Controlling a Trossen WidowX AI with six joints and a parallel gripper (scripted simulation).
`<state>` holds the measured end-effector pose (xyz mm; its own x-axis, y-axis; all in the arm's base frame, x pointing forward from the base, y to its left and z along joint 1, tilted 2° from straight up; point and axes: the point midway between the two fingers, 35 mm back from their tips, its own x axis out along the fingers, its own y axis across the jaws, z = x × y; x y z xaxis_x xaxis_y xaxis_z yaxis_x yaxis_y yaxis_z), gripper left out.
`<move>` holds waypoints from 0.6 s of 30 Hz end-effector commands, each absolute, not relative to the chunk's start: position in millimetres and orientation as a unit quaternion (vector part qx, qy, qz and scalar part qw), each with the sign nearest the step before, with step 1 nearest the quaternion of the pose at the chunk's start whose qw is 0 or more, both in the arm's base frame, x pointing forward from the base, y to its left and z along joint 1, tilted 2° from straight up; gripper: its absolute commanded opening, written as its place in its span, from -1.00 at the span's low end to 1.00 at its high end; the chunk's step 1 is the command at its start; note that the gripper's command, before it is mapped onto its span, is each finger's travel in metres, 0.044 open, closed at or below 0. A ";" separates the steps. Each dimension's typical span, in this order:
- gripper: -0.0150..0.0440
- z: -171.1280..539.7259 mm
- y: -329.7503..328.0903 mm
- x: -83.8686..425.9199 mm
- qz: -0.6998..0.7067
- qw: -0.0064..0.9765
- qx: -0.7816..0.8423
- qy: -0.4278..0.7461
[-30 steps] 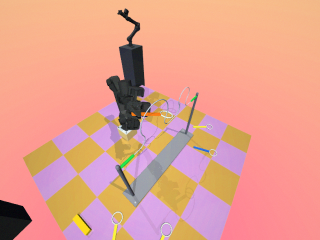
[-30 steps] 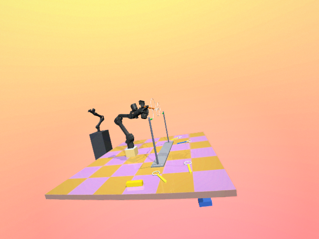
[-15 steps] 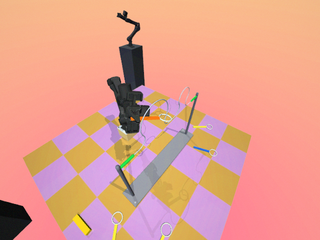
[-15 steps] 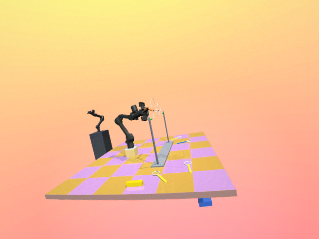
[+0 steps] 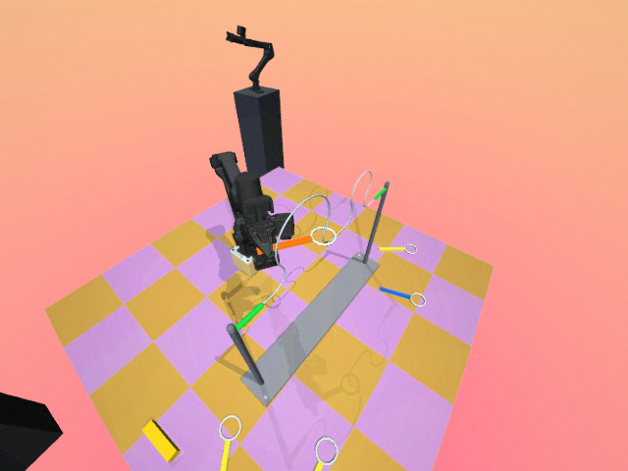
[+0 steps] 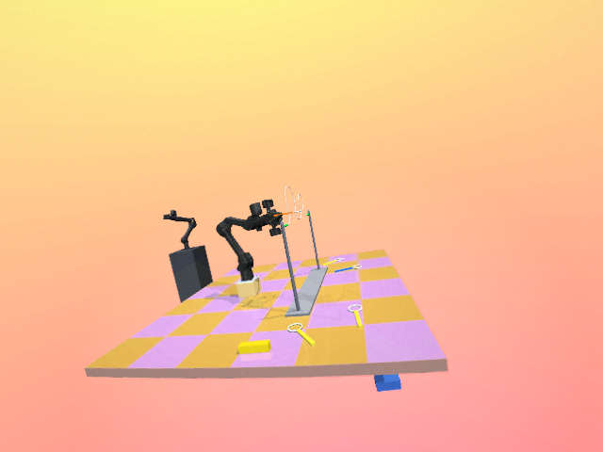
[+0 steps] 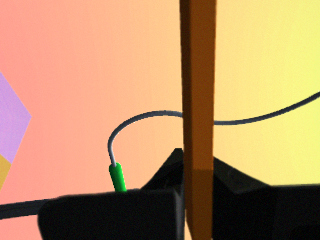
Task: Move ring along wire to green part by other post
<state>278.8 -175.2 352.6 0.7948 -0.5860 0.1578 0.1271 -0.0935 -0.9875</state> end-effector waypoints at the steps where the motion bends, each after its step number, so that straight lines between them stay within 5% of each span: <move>1: -1.00 337.4 -175.3 278.6 -0.270 0.685 -0.653 0.177; 18: -1.00 277.6 -157.4 282.5 -0.241 0.812 -0.489 0.208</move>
<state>282.6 -161.8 288.6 0.7994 -0.5974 -0.0638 0.1758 0.3340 -0.9260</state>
